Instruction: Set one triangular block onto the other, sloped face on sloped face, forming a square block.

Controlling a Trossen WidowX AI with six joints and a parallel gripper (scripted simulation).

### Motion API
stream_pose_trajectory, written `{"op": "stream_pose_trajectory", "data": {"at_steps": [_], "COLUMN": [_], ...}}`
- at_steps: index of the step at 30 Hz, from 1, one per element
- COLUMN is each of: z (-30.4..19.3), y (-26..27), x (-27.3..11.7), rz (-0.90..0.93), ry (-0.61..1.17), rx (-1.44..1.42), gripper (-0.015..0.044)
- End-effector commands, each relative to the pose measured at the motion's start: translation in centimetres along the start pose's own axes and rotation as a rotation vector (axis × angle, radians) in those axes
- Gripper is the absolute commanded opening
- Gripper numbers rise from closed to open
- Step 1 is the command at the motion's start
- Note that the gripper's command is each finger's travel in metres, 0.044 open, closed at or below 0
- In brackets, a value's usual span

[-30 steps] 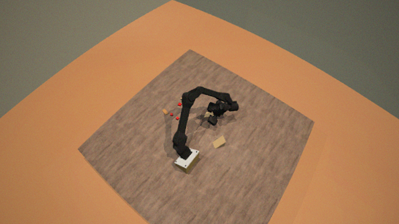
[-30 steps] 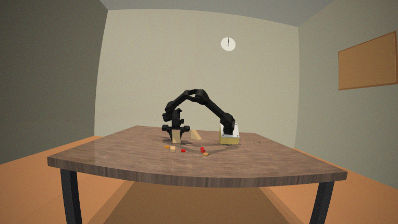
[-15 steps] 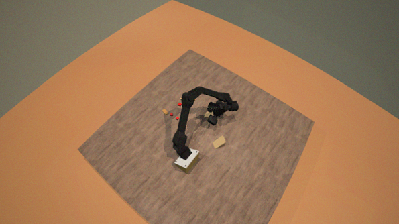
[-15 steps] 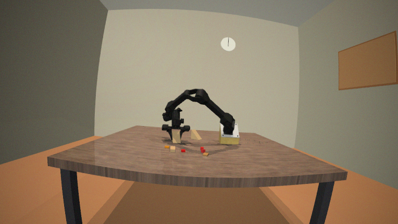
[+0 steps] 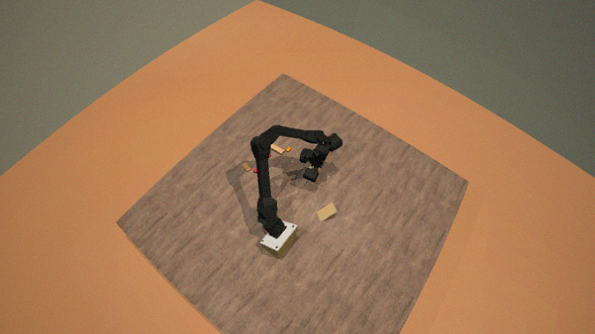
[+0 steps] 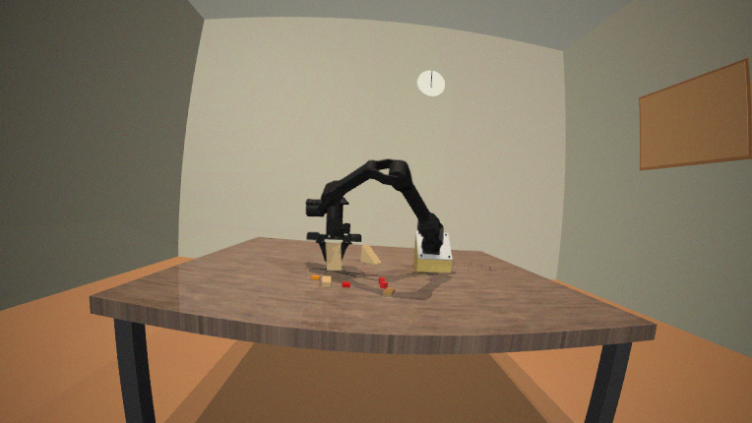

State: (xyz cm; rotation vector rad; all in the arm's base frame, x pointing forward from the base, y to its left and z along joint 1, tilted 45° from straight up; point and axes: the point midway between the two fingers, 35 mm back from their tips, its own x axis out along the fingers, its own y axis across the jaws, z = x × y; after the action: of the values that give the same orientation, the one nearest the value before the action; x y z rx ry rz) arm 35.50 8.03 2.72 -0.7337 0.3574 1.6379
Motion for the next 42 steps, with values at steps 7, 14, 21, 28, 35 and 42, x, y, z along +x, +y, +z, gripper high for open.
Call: {"op": "stream_pose_trajectory", "data": {"at_steps": [7, 14, 21, 28, 35, 42], "z": [1.9, 3.2, 4.6, 5.9, 6.3, 6.3], "y": [0.0, 0.0, 0.0, 0.0, 0.0, 0.0], "x": [-0.7, -0.9, -0.9, -0.6, -0.3, -0.3], "rz": [-0.008, -0.008, -0.009, -0.010, -0.005, -0.005], "ry": [0.290, 0.471, 0.653, 0.835, 0.892, 0.892], "rx": [0.005, 0.006, 0.007, 0.008, 0.008, 0.008], "gripper": [0.0000, 0.0000, 0.0000, 0.0000, 0.0026, 0.0210]}}
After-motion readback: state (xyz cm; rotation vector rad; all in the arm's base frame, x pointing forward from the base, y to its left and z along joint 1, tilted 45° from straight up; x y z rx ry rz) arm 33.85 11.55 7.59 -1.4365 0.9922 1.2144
